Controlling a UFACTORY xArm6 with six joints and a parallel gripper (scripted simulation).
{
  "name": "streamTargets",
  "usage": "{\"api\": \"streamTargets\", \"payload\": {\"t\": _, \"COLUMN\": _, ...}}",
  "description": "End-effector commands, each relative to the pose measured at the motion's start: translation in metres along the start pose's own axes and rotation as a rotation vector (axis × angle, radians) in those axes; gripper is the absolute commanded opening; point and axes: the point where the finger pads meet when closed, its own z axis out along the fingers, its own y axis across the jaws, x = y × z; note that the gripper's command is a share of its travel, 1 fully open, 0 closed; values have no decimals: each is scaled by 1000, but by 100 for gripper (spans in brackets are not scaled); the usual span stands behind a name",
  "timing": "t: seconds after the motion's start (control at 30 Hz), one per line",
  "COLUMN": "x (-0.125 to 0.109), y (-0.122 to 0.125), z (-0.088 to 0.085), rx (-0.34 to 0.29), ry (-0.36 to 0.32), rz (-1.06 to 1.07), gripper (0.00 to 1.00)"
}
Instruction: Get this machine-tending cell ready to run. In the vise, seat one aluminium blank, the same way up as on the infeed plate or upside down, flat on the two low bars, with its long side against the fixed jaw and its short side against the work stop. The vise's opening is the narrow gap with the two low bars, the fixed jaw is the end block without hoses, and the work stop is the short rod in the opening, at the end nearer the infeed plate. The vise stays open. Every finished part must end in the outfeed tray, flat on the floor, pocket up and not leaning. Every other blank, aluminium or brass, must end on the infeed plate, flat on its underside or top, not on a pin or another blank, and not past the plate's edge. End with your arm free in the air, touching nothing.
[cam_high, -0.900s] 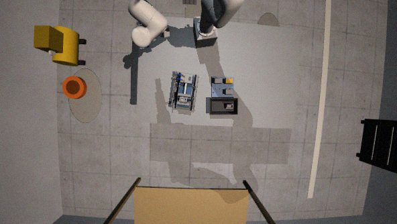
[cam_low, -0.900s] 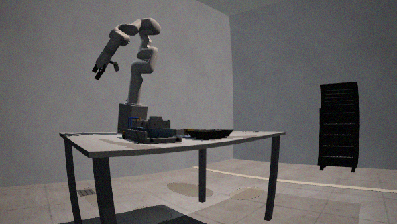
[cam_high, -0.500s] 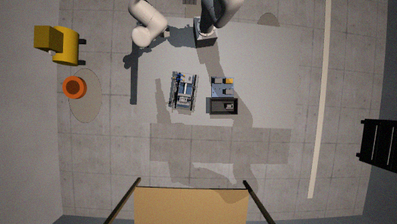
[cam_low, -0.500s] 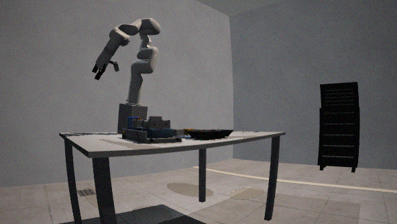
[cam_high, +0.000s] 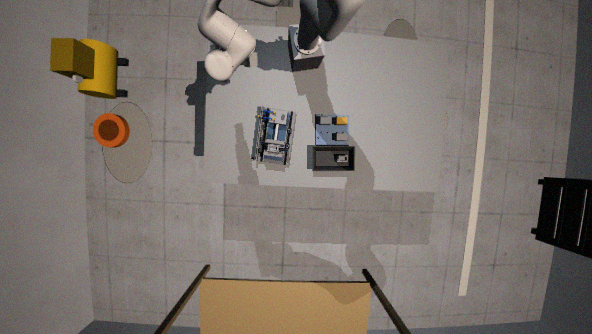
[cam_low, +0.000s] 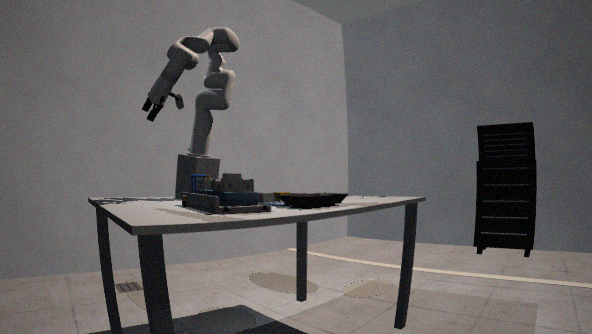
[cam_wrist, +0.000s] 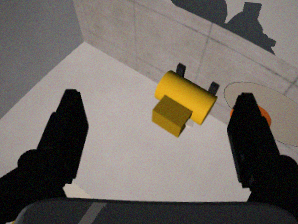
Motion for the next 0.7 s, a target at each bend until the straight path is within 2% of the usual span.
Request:
{"api": "streamTargets", "payload": {"t": 0.0, "x": 11, "y": 41, "z": -13, "rx": -58, "ry": -25, "rz": 15, "gripper": 100}}
{"api": "streamTargets", "payload": {"t": 0.13, "x": 27, "y": 76, "z": -25, "rx": -112, "ry": -37, "rz": 26, "gripper": 100}}
{"api": "streamTargets", "payload": {"t": 0.2, "x": 27, "y": 76, "z": -25, "rx": -112, "ry": -37, "rz": 26, "gripper": 100}}
{"api": "streamTargets", "payload": {"t": 0.23, "x": 41, "y": 100, "z": -34, "rx": -150, "ry": -41, "rz": 34, "gripper": 100}}
{"api": "streamTargets", "payload": {"t": 0.33, "x": 52, "y": 116, "z": -41, "rx": -178, "ry": -42, "rz": 40, "gripper": 100}}
{"api": "streamTargets", "payload": {"t": 0.67, "x": 117, "y": 187, "z": -72, "rx": -303, "ry": -26, "rz": 68, "gripper": 100}}
